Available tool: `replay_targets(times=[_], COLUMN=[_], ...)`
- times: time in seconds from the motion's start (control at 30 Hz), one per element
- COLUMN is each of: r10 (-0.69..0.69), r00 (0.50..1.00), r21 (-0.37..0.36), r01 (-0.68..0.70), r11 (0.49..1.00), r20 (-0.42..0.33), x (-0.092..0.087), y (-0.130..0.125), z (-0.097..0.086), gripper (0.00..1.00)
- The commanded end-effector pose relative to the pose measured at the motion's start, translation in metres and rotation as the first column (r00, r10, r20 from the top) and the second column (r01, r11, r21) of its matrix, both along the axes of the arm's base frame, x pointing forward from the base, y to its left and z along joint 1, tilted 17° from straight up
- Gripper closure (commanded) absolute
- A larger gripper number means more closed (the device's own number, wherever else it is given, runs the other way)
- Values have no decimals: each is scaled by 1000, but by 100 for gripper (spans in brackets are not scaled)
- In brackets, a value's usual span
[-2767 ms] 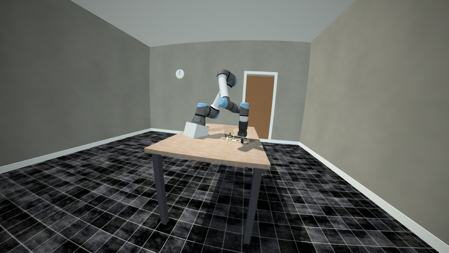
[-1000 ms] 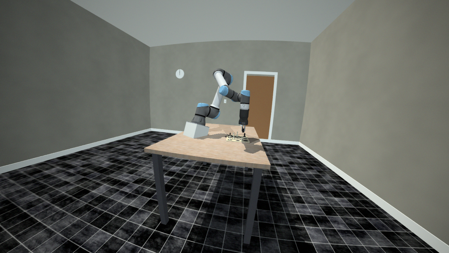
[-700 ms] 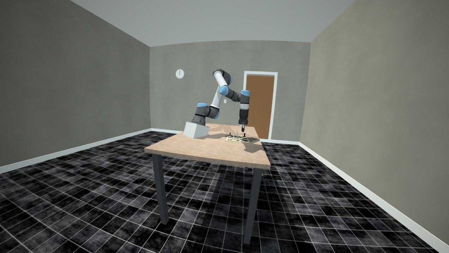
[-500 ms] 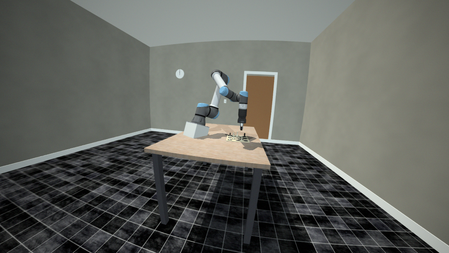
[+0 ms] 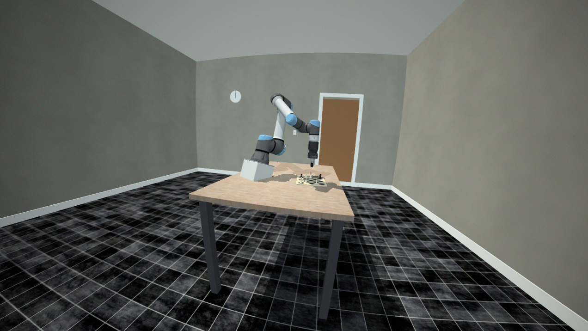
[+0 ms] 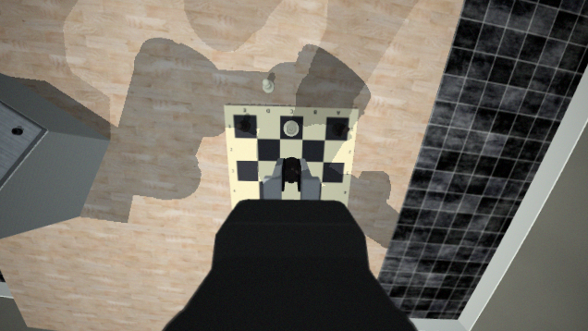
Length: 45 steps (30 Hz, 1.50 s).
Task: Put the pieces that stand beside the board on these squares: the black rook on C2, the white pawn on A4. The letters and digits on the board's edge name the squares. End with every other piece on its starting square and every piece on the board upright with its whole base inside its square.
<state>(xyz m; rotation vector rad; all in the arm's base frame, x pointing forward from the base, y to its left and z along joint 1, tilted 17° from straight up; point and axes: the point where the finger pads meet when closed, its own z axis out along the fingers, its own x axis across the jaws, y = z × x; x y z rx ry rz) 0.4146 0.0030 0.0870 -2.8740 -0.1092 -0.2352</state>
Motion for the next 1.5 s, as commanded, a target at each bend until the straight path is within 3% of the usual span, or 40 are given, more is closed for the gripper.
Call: replay_targets(times=[0.0,0.4,1.1,1.47], r10=[1,1,1,1], r00=[1000,1000,1000,1000], r21=[-1,-1,-1,-1], r01=[-1,-1,-1,-1], r11=[1000,1000,1000,1000], r20=[1,1,1,1], x=[-1,0,12,14], y=[1,3,23,26], z=[1,-4,-79,-90], gripper=[100,100,100,100])
